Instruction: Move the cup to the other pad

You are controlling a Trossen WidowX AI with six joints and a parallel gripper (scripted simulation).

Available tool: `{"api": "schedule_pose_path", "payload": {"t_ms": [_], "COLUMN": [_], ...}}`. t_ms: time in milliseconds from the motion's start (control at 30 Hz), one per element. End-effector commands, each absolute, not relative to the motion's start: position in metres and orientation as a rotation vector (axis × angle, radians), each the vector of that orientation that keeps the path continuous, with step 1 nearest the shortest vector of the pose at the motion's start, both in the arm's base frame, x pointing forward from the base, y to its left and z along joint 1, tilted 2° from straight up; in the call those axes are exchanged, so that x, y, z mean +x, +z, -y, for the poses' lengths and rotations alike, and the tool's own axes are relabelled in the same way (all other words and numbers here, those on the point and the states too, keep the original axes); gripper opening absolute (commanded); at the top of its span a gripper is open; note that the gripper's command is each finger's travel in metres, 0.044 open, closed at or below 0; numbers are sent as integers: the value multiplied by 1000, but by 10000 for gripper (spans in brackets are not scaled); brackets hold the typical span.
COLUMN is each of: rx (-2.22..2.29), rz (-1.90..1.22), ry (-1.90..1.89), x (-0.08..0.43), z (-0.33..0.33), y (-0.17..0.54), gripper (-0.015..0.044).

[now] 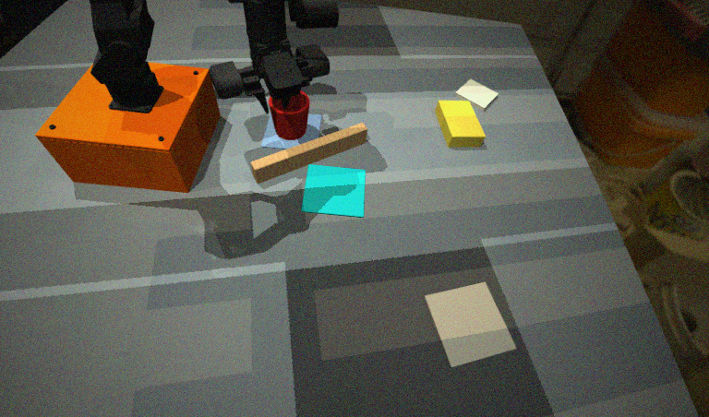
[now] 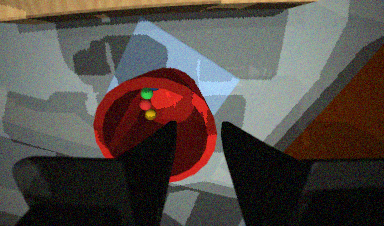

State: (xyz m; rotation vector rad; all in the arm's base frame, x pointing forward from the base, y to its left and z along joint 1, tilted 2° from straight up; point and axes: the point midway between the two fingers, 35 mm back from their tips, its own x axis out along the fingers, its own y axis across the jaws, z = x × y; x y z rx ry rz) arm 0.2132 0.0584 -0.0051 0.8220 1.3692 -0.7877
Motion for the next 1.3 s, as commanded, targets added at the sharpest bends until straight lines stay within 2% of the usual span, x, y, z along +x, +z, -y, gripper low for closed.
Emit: {"api": "schedule_pose_path", "payload": {"t_ms": [0, 667, 767, 1100, 1267], "rx": [817, 817, 820, 820, 820], "rz": [-1374, -1374, -1374, -1374, -1374], "ry": [-800, -800, -794, -794, -794], "x": [211, 209, 210, 210, 210], "z": [-57, -56, -57, -57, -57], "y": [-15, -31, -29, -29, -28], "gripper": [148, 148, 69, 2, 0]}}
